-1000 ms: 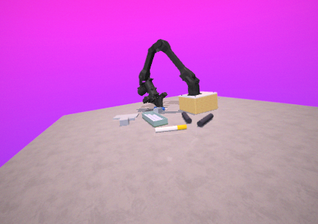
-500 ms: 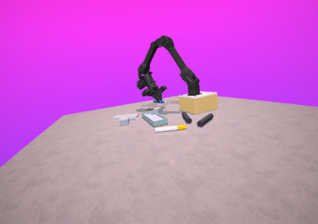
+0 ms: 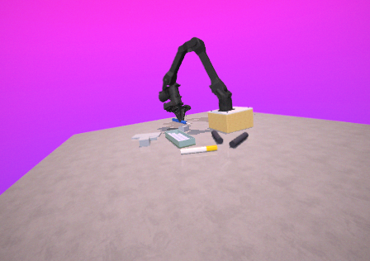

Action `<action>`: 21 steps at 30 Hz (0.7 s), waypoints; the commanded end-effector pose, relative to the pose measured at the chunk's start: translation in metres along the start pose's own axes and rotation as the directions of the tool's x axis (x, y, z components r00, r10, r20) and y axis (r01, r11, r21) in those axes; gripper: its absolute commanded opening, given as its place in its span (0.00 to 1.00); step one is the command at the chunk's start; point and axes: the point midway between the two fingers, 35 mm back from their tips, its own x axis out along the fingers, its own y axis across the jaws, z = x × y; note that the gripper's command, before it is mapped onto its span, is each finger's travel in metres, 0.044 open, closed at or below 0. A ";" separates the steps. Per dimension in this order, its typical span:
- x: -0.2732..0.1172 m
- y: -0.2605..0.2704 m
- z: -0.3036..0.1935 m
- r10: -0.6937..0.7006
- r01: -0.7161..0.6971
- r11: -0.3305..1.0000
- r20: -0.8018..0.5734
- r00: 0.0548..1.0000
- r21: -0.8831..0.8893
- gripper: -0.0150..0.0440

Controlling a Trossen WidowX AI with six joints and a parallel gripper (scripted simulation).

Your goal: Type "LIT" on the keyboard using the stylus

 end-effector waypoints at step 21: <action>-0.005 0.099 -0.013 0.470 0.015 0.553 0.326 0.820 -0.833 0.25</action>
